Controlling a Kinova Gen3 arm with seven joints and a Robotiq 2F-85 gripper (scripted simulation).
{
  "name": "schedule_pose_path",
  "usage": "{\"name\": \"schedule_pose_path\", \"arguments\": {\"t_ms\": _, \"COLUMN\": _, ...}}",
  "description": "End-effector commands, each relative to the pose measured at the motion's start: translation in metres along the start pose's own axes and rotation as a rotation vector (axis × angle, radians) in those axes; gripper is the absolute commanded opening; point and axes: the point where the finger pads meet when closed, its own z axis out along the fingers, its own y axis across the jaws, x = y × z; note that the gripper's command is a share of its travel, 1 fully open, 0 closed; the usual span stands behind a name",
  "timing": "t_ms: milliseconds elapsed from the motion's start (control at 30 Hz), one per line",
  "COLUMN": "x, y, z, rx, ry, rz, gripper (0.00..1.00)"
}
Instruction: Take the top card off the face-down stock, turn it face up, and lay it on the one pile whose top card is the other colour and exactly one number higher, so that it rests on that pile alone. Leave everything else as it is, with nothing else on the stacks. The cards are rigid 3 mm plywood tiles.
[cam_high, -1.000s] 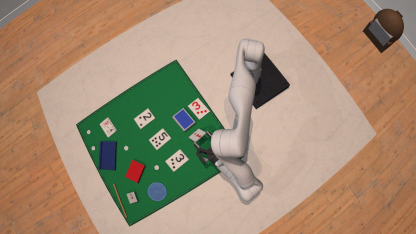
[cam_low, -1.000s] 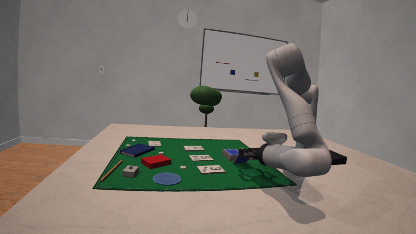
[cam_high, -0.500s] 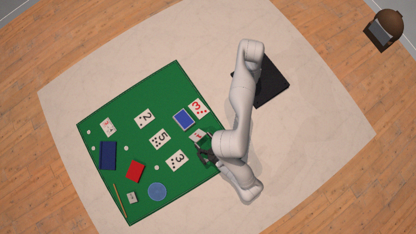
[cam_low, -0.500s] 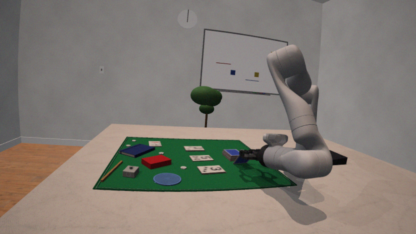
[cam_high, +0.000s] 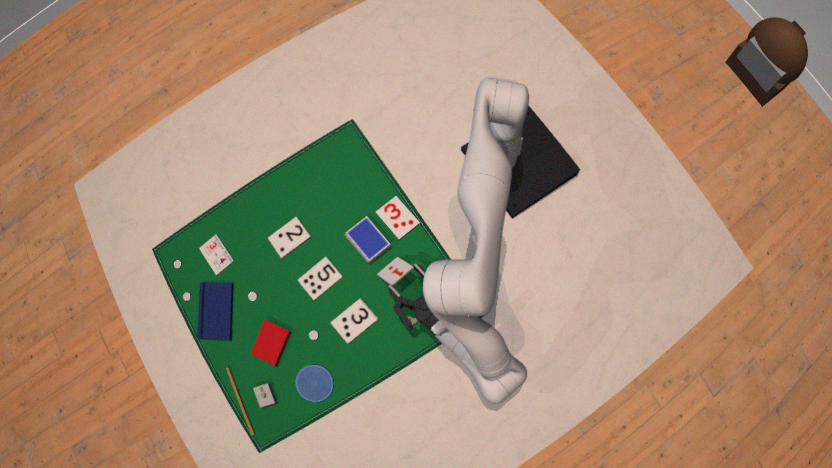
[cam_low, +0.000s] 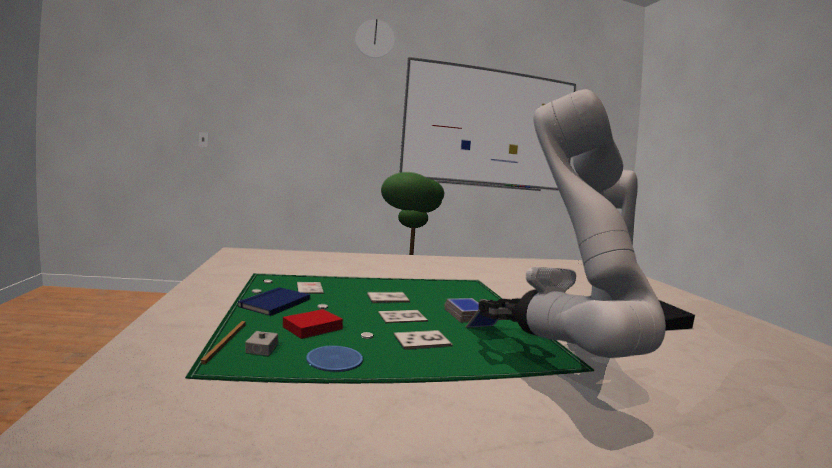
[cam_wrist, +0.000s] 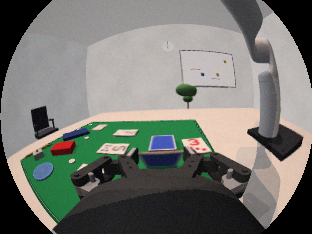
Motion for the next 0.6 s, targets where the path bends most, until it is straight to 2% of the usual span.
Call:
{"name": "schedule_pose_path", "arguments": {"t_ms": 0, "x": 0.0006, "y": -0.0003, "z": -0.0003, "rx": 0.000, "ry": -0.002, "rz": 0.001, "gripper": 0.71}}
{"name": "schedule_pose_path", "arguments": {"t_ms": 300, "x": 0.0006, "y": -0.0003, "z": -0.0005, "rx": 0.000, "ry": -0.013, "rz": 0.001, "gripper": 0.71}}
{"name": "schedule_pose_path", "arguments": {"t_ms": 567, "x": 0.0005, "y": -0.0003, "z": -0.0010, "rx": -0.001, "ry": -0.044, "rz": 0.001, "gripper": 0.71}}
